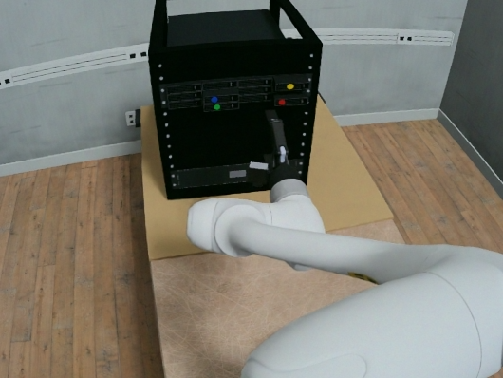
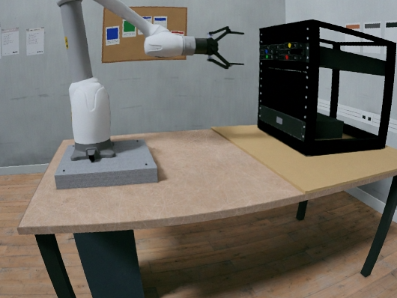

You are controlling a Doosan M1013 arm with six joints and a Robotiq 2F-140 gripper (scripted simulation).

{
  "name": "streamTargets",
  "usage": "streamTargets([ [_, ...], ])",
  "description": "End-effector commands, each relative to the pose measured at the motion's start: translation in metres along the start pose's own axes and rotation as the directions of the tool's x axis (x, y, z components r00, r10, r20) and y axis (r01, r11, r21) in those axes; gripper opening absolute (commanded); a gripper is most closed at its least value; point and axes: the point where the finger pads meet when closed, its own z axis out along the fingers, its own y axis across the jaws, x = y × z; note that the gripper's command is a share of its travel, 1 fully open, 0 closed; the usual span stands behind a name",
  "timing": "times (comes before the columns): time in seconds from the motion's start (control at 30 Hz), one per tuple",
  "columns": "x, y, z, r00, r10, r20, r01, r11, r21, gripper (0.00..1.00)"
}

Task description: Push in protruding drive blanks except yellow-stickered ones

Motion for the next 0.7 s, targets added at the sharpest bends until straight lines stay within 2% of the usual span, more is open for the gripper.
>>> streamTargets([
  [0.0,0.0,0.0,-0.003,1.0,0.006,0.0,-0.006,1.0,-0.003,1.0],
  [0.33,-0.001,0.0,-0.002,1.0,0.006,0.0,-0.006,1.0,-0.003,1.0],
  [0.67,-0.01,0.002,0.01,1.0,0.006,0.0,-0.006,1.0,-0.003,1.0],
])
